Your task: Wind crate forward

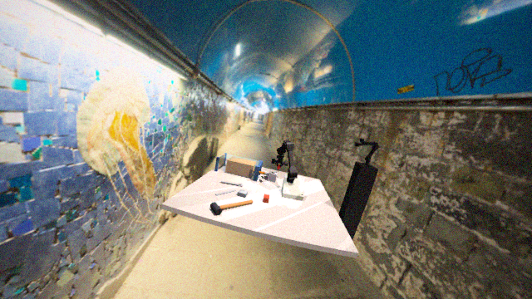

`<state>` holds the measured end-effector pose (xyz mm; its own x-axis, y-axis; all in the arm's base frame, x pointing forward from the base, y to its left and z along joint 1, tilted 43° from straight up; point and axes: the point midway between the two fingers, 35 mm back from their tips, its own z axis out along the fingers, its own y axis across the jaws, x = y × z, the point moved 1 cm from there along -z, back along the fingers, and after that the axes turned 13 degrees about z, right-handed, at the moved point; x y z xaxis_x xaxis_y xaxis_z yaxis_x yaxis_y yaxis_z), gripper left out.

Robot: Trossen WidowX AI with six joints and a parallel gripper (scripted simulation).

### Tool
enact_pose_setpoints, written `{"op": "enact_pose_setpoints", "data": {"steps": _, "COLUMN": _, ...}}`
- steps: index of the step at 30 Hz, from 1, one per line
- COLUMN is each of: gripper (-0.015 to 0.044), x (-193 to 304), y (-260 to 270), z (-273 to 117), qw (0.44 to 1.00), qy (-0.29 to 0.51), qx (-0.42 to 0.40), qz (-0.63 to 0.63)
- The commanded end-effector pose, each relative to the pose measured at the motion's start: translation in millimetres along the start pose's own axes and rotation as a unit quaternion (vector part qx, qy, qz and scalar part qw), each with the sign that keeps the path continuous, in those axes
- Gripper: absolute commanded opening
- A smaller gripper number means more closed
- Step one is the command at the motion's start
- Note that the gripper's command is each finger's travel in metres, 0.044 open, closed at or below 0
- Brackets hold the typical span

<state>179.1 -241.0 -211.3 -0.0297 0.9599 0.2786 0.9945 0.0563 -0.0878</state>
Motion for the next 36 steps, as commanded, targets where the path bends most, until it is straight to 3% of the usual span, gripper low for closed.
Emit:
{"op": "enact_pose_setpoints", "data": {"steps": 1, "gripper": 0.0000, "x": -1, "y": 13, "z": 3, "qw": 1.000, "qy": 0.001, "qx": -0.014, "qz": -0.003}}
{"op": "enact_pose_setpoints", "data": {"steps": 36, "gripper": 0.0000, "x": 1, "y": 55, "z": 6, "qw": 1.000, "qy": 0.002, "qx": -0.015, "qz": -0.004}}
